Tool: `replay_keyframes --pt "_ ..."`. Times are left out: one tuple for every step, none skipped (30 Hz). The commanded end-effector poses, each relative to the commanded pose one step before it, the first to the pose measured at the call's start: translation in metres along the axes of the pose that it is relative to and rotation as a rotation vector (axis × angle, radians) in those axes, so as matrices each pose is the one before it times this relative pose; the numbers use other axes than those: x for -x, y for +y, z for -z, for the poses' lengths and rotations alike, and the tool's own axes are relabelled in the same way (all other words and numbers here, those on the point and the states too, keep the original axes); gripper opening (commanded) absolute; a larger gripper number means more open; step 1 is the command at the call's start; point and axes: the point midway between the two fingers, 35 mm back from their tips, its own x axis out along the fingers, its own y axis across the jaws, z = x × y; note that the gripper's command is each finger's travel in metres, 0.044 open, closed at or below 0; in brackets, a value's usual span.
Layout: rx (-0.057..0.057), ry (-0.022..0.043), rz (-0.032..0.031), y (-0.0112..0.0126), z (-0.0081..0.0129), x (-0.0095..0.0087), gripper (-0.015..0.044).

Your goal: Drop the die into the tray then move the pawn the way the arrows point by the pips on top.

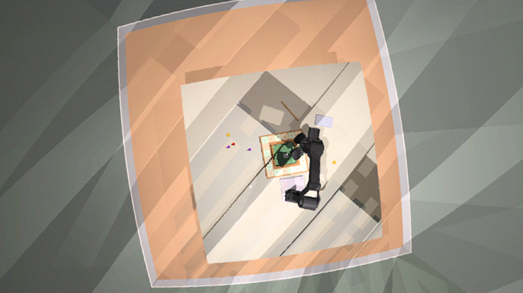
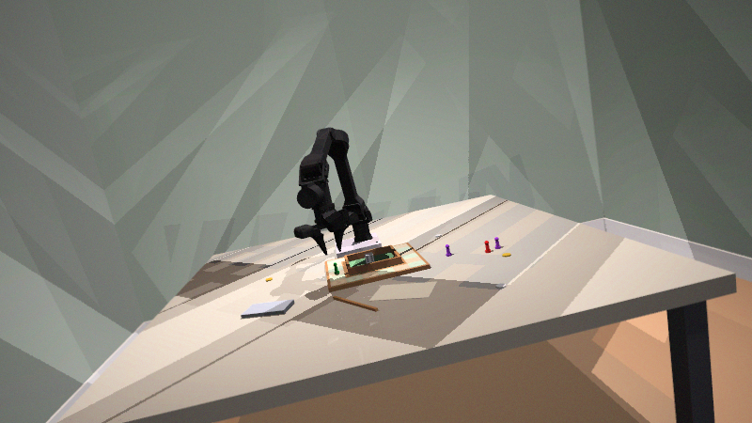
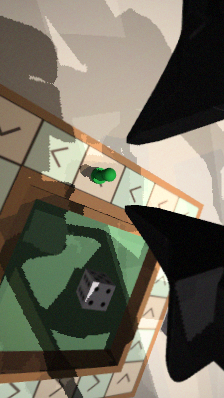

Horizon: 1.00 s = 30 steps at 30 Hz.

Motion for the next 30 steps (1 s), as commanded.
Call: replay_keyframes --pt "0.0065 -0.00647 0.00215 -0.00168 -0.00038 -0.00349 0.0200" --pt "0.0000 0.00001 -0.00001 0.00001 0.00002 -0.00542 0.0200" --pt "0.0000 0.00001 -0.00001 0.00005 0.00005 -0.00360 0.0200" --pt "0.0000 0.00001 0.00000 0.00002 0.00003 -0.00120 0.0200" --pt "0.0000 0.00000 0.00000 0.00000 0.00000 0.00000 0.0200" --pt "0.0000 0.00000 0.00000 0.00000 0.00000 0.00000 0.0200" --pt "0.0000 0.00000 0.00000 -0.00001 -0.00002 -0.00026 0.0200" --pt "0.0000 0.00000 0.00000 -0.00004 -0.00005 -0.00078 0.0200" --pt "0.0000 0.00000 0.00000 -0.00006 -0.00008 -0.00130 0.0200" --pt "0.0000 0.00000 0.00000 -0.00007 -0.00009 -0.00161 0.0200" --pt "0.0000 0.00000 0.00000 -0.00006 -0.00008 -0.00161 0.0200" --pt "0.0000 0.00000 0.00000 -0.00006 -0.00007 -0.00161 0.0200" --pt "0.0000 0.00000 0.00000 -0.00005 -0.00007 -0.00161 0.0200" --pt "0.0000 0.00000 0.00000 -0.00004 -0.00006 -0.00160 0.0200" --pt "0.0000 0.00000 0.00000 -0.00004 -0.00005 -0.00160 0.0200" --pt "0.0000 0.00000 0.00000 -0.00003 -0.00005 -0.00160 0.0200" --pt "0.0000 0.00000 0.00000 -0.00002 -0.00004 -0.00160 0.0200" --pt "0.0000 0.00000 0.00000 -0.00002 -0.00003 -0.00160 0.0200" --pt "0.0000 0.00000 0.00000 -0.00001 -0.00003 -0.00160 0.0200" --pt "0.0000 0.00000 0.00000 0.00000 -0.00002 -0.00160 0.0200" --pt "0.0000 0.00000 0.00000 0.00000 -0.00001 -0.00159 0.0200" --pt "0.0000 0.00001 0.00000 0.00001 -0.00001 -0.00159 0.0200" --pt "0.0000 0.00001 -0.00001 0.00002 0.00000 -0.00159 0.0200" --pt "0.0000 0.00001 -0.00001 0.00002 0.00001 -0.00159 0.0200" --pt "0.0000 0.00001 -0.00001 0.00003 0.00001 -0.00158 0.0200" --pt "0.0000 0.00001 -0.00001 0.00004 0.00002 -0.00158 0.0200" --pt "0.0000 0.00001 -0.00001 0.00004 0.00003 -0.00158 0.0200" --pt "0.0000 0.00001 -0.00001 0.00005 0.00003 -0.00158 0.0200" --pt "0.0000 0.00001 -0.00001 0.00006 0.00004 -0.00158 0.0200" --pt "0.0000 0.00001 -0.00001 0.00006 0.00005 -0.00158 0.0200"
